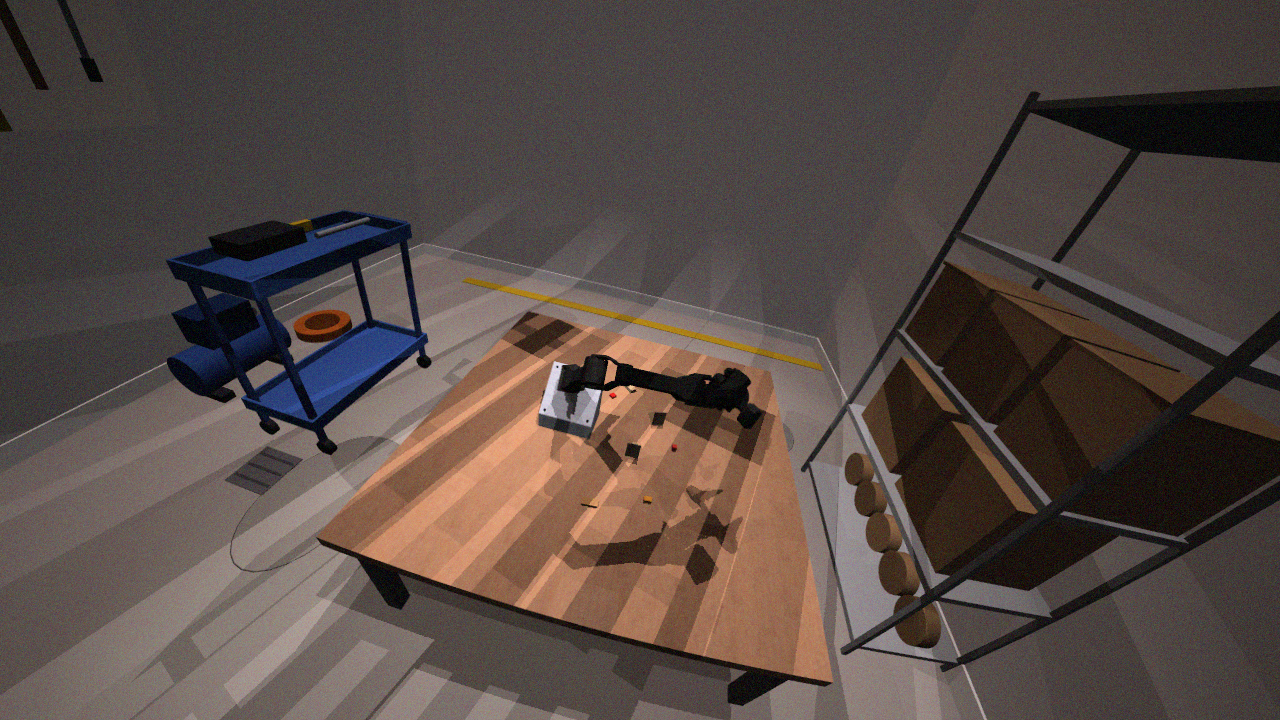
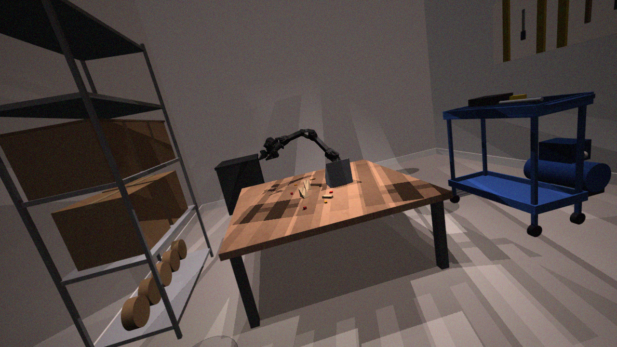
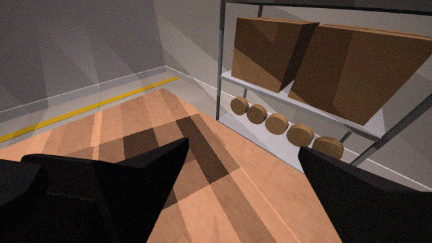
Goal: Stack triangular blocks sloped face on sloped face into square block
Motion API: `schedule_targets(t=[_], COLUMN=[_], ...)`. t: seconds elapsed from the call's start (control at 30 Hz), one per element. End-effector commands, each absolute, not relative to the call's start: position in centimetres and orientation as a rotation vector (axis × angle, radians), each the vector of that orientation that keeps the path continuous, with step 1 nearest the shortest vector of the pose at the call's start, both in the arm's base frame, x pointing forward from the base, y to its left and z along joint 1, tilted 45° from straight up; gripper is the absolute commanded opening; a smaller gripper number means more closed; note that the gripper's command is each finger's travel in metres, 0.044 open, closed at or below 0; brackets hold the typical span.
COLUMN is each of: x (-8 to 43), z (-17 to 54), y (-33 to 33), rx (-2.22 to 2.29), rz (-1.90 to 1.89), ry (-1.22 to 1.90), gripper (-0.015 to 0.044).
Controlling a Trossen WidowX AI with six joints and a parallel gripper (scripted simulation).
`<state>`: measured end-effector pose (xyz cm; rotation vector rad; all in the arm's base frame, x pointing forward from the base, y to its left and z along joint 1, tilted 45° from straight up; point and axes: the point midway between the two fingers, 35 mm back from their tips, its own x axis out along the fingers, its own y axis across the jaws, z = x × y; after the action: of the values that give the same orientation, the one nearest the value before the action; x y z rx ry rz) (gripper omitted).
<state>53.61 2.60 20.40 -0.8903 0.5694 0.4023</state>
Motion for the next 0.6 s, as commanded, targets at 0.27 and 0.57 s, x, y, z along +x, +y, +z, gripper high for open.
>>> schedule_targets(t=[0.27,0.57], x=[45.2,35.6], z=[4.0,-3.0], y=[-1.4,-3.6], rx=[-1.232,-1.318], rz=[0.883,1.468], ry=[1.082,1.322], gripper=[0.044,0.044])
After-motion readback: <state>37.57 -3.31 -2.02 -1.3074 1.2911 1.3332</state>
